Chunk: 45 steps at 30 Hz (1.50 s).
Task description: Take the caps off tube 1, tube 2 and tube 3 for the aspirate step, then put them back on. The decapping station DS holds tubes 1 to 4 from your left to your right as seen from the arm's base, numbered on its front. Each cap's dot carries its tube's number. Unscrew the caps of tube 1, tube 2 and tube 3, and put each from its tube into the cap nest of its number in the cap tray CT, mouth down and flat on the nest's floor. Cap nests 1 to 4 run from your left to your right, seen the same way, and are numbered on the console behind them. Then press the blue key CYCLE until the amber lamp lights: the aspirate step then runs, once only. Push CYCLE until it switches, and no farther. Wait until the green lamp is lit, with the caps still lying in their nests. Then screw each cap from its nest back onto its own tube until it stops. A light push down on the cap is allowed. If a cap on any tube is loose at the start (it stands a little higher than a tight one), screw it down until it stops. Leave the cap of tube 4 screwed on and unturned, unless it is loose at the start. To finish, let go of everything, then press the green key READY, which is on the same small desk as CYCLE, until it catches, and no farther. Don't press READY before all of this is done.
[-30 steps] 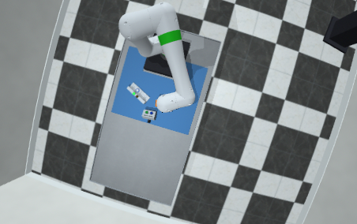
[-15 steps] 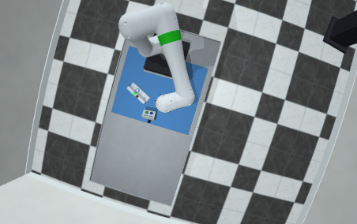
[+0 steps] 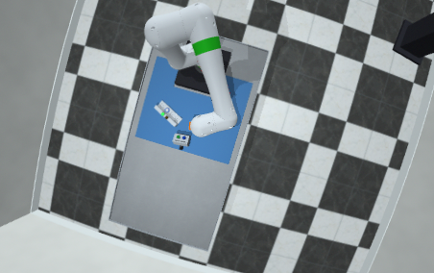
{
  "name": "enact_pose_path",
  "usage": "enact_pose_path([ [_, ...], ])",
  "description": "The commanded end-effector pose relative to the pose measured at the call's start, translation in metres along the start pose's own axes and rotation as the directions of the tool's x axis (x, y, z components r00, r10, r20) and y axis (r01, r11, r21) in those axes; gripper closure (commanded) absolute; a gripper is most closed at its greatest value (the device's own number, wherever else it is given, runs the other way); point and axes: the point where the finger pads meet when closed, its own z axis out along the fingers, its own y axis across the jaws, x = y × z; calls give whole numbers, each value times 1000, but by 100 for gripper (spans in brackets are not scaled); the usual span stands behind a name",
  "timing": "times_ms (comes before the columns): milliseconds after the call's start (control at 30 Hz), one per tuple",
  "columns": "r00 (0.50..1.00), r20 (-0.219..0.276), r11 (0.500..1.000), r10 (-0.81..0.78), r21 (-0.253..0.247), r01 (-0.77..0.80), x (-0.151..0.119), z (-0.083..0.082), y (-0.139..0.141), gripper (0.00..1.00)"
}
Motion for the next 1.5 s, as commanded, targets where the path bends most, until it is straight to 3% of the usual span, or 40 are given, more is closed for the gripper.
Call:
enact_pose_path([
  [0, 1000, 0, 1000, 0, 1, 0, 0, 0, 0, 65],
  [233, 1000, 0, 1000, 0, 1, 0, 0, 0, 0, 65],
  [500, 949, 0, 949, -314, 1, 314, 0, -1, 0, 65],
  [567, 949, 0, 949, -314, 1, 314, 0, -1, 0, 65],
  [800, 826, 0, 826, -564, 0, 564, 0, -1, 0, 65],
  [1067, 609, 0, 609, -793, 0, 793, 0, -1, 0, 65],
  [1267, 609, 0, 609, -793, 0, 793, 0, -1, 0, 65],
  [1300, 609, 0, 609, -793, 0, 793, 0, -1, 0, 100],
  [1467, 609, 0, 609, -793, 0, 793, 0, -1, 0, 100],
])
